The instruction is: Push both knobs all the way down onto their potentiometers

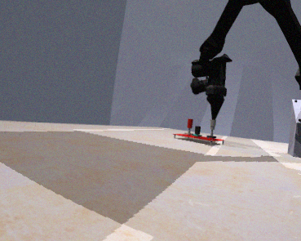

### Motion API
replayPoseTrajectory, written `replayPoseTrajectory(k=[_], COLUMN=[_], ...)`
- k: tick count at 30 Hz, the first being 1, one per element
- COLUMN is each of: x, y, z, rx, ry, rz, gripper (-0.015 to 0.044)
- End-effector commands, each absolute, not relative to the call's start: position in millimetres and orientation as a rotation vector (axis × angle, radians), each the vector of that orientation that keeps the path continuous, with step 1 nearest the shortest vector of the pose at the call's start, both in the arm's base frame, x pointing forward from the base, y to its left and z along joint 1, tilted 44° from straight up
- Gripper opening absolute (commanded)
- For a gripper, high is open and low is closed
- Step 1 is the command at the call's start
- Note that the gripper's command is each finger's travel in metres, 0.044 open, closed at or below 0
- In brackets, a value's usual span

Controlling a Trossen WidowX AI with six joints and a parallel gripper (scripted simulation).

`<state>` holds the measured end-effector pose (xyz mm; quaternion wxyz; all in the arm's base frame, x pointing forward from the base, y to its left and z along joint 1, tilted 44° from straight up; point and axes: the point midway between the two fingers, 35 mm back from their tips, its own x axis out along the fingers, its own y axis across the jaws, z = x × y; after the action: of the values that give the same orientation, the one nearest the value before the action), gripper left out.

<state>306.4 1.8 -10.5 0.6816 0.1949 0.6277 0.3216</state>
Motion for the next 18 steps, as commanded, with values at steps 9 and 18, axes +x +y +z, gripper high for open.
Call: replayPoseTrajectory(k=[9, 18], x=[306.8, 306.8], y=[2.2, 3.6], z=[-9.9, -11.4], rx=[0.445, 0.445], ry=[1.406, 1.406], rz=[0.722, 0.722], gripper=[0.0, 0.0])
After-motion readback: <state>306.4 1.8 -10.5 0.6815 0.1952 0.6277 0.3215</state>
